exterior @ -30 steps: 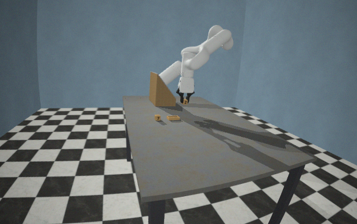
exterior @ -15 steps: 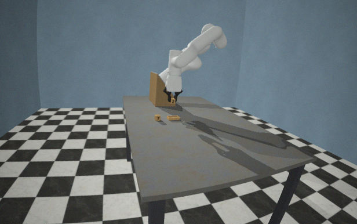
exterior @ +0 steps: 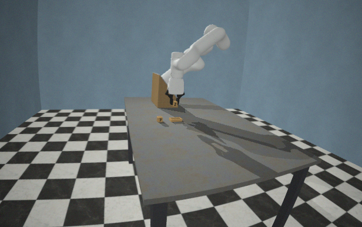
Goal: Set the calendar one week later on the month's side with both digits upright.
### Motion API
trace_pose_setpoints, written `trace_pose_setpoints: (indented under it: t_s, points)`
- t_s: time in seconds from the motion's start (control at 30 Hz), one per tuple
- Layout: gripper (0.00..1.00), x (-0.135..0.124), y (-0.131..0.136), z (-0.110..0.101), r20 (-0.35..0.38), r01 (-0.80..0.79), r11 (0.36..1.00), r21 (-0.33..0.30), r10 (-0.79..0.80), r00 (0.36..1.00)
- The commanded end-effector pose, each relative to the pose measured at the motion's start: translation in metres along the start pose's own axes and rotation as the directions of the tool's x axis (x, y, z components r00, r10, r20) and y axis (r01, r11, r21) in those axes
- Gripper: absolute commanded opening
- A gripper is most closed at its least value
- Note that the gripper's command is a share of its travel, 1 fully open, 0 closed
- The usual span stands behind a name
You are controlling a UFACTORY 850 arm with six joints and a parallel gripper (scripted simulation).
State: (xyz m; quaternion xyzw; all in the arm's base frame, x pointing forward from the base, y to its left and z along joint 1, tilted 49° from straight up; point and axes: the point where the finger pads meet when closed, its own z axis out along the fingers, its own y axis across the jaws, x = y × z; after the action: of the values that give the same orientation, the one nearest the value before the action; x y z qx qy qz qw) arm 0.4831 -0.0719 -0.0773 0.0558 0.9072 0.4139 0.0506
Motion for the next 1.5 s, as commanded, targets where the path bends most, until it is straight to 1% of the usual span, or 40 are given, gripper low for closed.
trace_pose_setpoints:
  t_s: [0.0,0.13,0.2,0.43,0.6,1.47]
  points:
    - [0.29,-0.001,0.000,0.009,0.001,0.000,1.000,0.001,0.000,1.000]
    - [0.29,-0.001,0.000,0.022,0.001,0.000,1.000,0.001,0.000,1.000]
    - [0.29,-0.001,0.000,0.022,0.001,0.000,1.000,0.001,0.000,1.000]
    - [0.29,-0.002,-0.001,0.043,0.001,0.000,1.000,0.001,0.000,1.000]
    - [0.29,-0.002,-0.001,0.052,0.001,0.000,1.000,0.001,0.000,1.000]
    - [0.29,-0.002,-0.001,0.054,0.001,0.000,1.000,0.001,0.000,1.000]
